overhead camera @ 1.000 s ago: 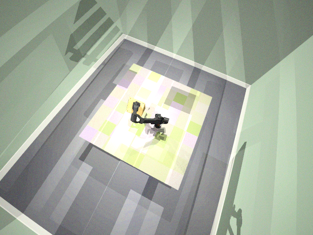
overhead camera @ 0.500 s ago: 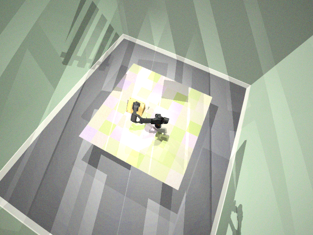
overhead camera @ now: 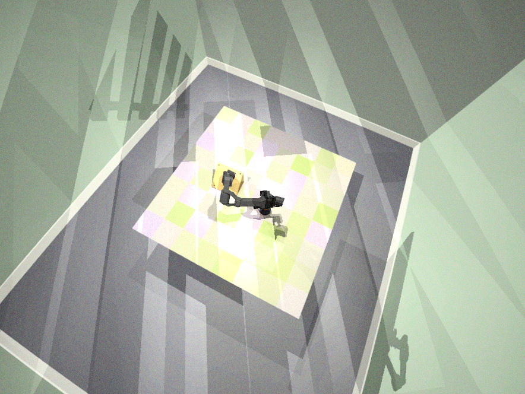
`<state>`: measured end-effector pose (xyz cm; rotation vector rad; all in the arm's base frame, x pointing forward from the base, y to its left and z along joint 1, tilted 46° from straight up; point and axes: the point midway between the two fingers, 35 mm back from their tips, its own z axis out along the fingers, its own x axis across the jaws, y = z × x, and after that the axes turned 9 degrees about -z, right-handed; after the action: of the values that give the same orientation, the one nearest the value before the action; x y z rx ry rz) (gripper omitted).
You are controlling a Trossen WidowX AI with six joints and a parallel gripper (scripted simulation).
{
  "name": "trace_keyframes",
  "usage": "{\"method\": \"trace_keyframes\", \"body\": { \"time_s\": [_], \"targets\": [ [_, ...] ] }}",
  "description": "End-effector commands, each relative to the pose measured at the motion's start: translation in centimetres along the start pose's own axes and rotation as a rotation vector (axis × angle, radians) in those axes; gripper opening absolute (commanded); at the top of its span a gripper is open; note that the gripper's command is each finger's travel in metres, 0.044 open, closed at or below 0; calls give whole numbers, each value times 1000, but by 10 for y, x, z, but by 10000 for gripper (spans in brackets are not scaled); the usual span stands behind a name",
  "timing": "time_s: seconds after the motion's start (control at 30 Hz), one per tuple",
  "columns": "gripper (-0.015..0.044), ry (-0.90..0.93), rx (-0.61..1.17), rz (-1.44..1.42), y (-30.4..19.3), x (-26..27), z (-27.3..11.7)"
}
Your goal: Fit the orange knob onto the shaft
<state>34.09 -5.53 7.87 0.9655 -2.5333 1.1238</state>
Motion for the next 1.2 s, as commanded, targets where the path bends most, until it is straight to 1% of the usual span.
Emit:
{"method": "trace_keyframes", "body": {
  "time_s": [0.0,0.67,1.03,1.17],
  "targets": [
    [0,-5,2,-8,-2,-1,-1],
    [0,-5,2,-8,1,0,4],
    [0,-5,2,-8,-1,1,-2],
    [0,-5,2,-60,-2,1,-2]
  ]
}}
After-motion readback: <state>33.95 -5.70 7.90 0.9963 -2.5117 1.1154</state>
